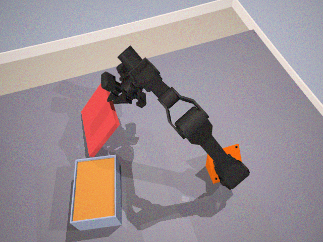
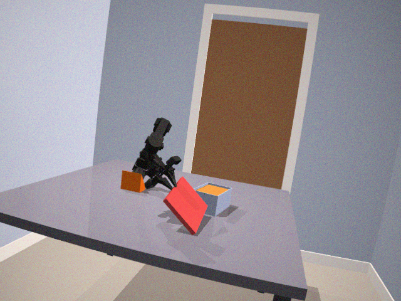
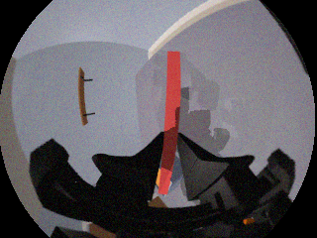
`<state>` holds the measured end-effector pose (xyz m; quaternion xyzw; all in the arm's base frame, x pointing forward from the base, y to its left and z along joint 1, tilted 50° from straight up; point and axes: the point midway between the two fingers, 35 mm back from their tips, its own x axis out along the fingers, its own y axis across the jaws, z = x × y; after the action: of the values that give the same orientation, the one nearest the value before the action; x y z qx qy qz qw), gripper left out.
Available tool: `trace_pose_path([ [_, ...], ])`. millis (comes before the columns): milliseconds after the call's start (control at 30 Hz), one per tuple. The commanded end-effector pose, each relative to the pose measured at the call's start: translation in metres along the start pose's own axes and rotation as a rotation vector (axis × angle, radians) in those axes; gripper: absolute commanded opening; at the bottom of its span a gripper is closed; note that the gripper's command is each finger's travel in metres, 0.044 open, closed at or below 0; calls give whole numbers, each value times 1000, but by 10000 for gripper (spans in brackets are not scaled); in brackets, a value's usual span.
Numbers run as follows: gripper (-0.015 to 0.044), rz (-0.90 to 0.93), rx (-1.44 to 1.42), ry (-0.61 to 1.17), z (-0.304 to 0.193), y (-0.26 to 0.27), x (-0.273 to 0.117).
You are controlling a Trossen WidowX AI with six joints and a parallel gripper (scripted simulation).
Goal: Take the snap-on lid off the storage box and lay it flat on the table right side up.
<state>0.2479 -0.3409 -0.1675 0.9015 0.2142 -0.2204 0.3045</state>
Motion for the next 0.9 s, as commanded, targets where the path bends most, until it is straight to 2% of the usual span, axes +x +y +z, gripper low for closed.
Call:
trace_pose_path([
  [0, 0, -13, 20, 8, -2, -10, 7],
  [867, 0, -13, 20, 9, -3, -26, 20],
])
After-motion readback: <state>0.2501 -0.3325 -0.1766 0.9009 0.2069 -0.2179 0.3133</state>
